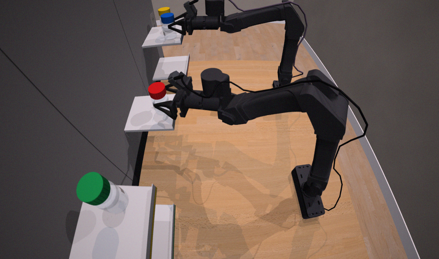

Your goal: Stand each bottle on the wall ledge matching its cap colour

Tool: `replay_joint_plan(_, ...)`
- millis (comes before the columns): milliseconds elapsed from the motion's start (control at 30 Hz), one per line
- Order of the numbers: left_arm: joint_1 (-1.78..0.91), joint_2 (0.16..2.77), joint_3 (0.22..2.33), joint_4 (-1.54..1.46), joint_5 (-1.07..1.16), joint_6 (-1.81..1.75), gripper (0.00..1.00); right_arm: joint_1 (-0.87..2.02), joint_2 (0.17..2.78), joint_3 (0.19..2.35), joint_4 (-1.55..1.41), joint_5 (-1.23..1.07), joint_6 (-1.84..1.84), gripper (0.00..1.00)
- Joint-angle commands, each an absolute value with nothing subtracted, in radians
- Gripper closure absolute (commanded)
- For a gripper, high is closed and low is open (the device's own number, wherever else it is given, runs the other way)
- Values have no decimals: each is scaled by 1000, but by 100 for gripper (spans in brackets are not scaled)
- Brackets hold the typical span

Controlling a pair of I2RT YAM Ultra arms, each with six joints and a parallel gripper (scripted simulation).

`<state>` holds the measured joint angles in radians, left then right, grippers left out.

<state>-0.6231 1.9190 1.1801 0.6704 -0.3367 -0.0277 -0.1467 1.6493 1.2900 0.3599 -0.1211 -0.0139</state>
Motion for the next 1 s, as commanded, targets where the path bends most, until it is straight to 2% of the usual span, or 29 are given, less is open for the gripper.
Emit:
replay_joint_plan(0,-622,1900,1168,714,-329,-25,12,-138,1653,1274,426,-118,-9,51)
replay_joint_plan(367,-641,1842,1093,739,-352,-27,12,-138,1643,1284,429,-119,-9,51)
replay_joint_plan(433,-642,1840,1091,729,-352,-27,12,-144,1644,1284,417,-120,-12,32)
replay_joint_plan(567,-664,1792,1031,750,-374,-38,12,-140,1616,1251,438,-109,-9,32)
replay_joint_plan(800,-734,1586,799,730,-444,-42,12,-155,1565,1194,416,-126,-10,32)
replay_joint_plan(967,-753,1531,753,734,-465,-34,12,-169,1542,1170,399,-142,0,32)
